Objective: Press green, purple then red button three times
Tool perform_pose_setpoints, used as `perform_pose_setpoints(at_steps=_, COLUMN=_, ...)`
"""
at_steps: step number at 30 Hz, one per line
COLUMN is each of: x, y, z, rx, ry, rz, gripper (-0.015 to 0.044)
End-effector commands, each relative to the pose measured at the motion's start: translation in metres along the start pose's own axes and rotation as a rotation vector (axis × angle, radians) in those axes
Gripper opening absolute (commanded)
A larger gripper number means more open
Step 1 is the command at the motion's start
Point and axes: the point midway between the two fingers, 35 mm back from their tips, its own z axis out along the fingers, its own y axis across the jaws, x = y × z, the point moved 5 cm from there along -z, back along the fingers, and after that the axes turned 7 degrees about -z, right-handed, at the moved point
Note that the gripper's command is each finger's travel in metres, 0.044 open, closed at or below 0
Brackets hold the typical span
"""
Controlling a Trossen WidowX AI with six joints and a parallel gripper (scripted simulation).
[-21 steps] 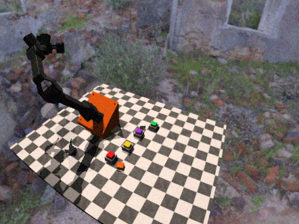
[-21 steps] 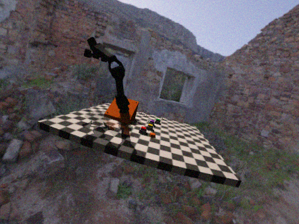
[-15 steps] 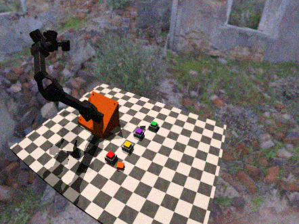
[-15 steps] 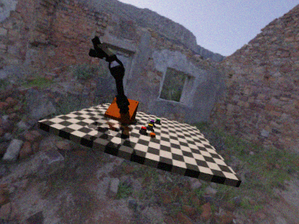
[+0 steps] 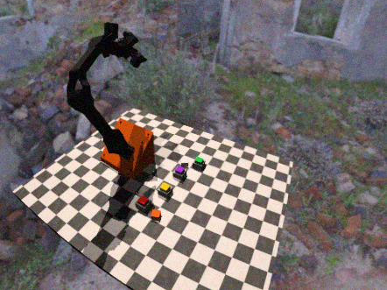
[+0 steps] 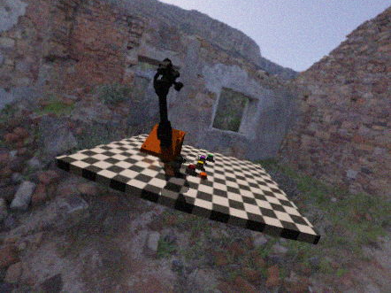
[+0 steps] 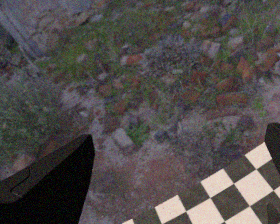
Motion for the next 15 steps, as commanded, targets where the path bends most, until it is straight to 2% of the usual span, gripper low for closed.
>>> perform_pose_setpoints(at_steps=1, x=-0.015, y=-0.054, z=0.039, rx=0.148, ry=0.074, rz=0.119, gripper=0.04)
perform_pose_setpoints(at_steps=8, x=-0.017, y=-0.164, z=0.099, rx=0.391, ry=0.248, rz=0.325, gripper=0.04)
perform_pose_setpoints(at_steps=15, x=0.013, y=-0.279, z=0.139, rx=0.6, ry=0.457, rz=0.54, gripper=0.04)
